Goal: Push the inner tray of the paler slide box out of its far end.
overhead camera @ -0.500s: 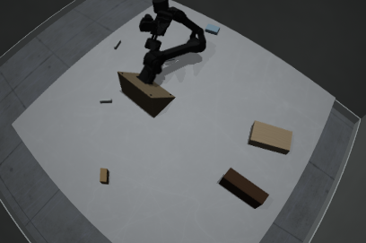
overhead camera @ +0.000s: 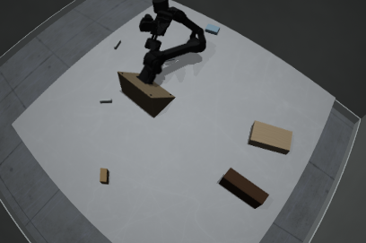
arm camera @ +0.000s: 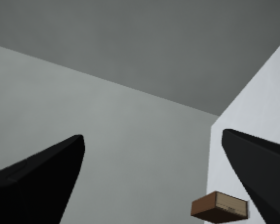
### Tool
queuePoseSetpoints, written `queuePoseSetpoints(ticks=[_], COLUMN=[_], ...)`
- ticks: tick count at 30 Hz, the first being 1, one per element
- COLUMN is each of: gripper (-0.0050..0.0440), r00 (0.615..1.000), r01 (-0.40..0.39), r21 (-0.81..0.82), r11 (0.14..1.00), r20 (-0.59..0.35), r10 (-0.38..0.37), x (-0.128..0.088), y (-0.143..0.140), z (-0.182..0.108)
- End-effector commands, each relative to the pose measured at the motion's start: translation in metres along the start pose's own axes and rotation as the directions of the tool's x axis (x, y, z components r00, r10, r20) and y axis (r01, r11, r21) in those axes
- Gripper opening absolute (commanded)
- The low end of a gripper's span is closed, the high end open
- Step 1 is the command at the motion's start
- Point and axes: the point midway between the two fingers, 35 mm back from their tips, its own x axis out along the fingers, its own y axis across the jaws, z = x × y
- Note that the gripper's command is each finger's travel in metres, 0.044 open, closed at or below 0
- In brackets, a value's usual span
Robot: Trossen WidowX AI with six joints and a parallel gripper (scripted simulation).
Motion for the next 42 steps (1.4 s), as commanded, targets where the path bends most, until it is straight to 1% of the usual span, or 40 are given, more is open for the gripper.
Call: queuePoseSetpoints(ticks=[1, 2, 5, 8, 10, 17, 19, 20, 21, 28, 34, 36, 37, 38, 42], gripper=[0.0400, 0.0400, 0.0328, 0.0256, 0.0208, 0.0040, 0.0040, 0.0016, 0.0000, 0.0000, 0.0000, 0.0000, 0.0000, 0.0000, -0.0002], r00=[1.000, 1.000, 0.999, 0.991, 0.978, 0.943, 0.943, 0.938, 0.921, 0.851, 0.777, 0.777, 0.763, 0.734, 0.665], r01=[0.001, 0.001, 0.001, -0.024, -0.031, -0.108, -0.108, -0.143, -0.157, -0.280, -0.398, -0.398, -0.440, -0.464, -0.548], r21=[0.002, 0.002, -0.042, -0.165, -0.229, -0.367, -0.367, -0.395, -0.424, -0.521, -0.565, -0.565, -0.570, -0.574, -0.569], r11=[1.000, 1.000, 0.999, 0.986, 0.973, 0.924, 0.924, 0.907, 0.892, 0.807, 0.723, 0.723, 0.694, 0.675, 0.613], r20=[-0.001, -0.001, -0.038, -0.133, -0.206, -0.331, -0.331, -0.348, -0.388, -0.524, -0.626, -0.626, -0.645, -0.675, -0.741], r10=[-0.001, -0.001, -0.003, 0.002, -0.017, -0.021, -0.021, -0.004, -0.022, -0.044, -0.061, -0.061, -0.046, -0.069, -0.093], x=[0.000, 0.000, 0.008, 0.030, 0.047, 0.080, 0.080, 0.085, 0.094, 0.128, 0.151, 0.151, 0.154, 0.160, 0.170], y=[0.002, 0.002, 0.006, 0.019, 0.023, 0.035, 0.035, 0.041, 0.039, 0.041, 0.036, 0.036, 0.040, 0.033, 0.021], z=[0.001, 0.001, 0.000, -0.006, -0.015, -0.038, -0.038, -0.041, -0.051, -0.093, -0.133, -0.133, -0.140, -0.155, -0.189])
